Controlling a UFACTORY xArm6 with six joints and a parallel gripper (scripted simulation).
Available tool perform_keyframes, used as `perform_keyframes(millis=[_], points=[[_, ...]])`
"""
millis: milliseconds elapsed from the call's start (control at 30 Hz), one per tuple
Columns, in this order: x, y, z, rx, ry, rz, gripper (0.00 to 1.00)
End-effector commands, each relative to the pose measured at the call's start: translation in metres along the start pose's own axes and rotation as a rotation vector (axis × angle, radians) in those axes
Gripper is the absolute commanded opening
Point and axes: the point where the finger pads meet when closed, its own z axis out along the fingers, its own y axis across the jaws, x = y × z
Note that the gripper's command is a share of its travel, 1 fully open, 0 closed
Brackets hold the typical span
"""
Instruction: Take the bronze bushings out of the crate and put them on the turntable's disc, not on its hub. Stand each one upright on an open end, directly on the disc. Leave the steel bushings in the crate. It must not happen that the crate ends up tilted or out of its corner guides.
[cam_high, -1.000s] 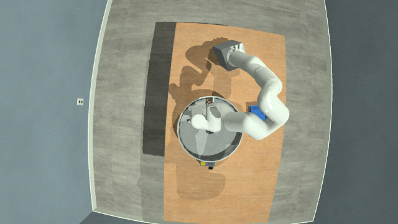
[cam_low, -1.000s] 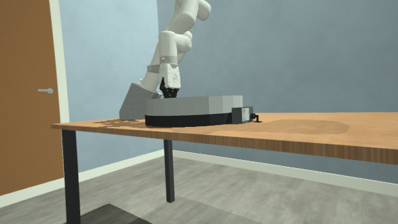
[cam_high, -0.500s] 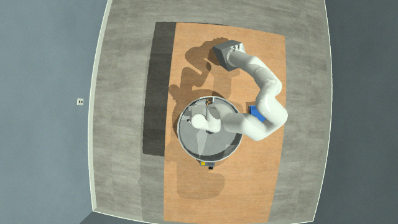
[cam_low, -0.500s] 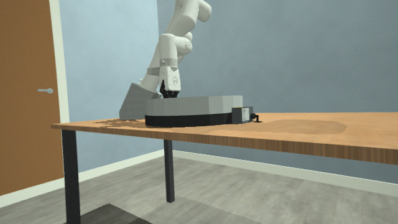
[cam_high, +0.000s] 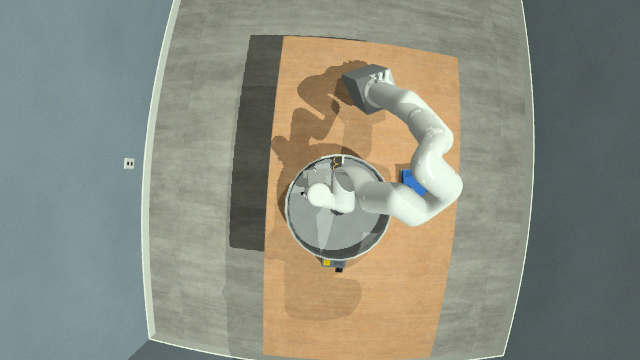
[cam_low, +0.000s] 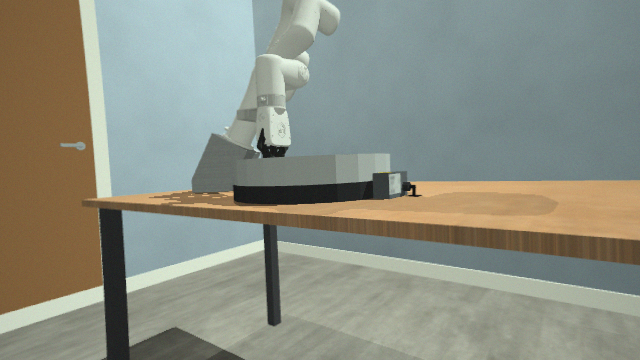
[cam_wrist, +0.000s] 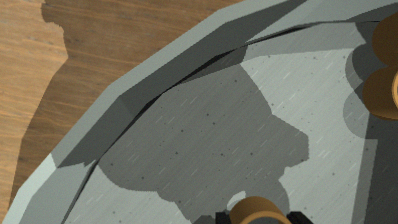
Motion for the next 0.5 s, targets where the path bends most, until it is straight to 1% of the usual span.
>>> perform_keyframes(millis=[0, 467], points=[[-0.0008, -0.0007, -0.0005, 0.002, -0.002, 0.0, 0.0], [-0.0007, -0.0006, 0.0032, 0.002, -0.002, 0.0, 0.0]])
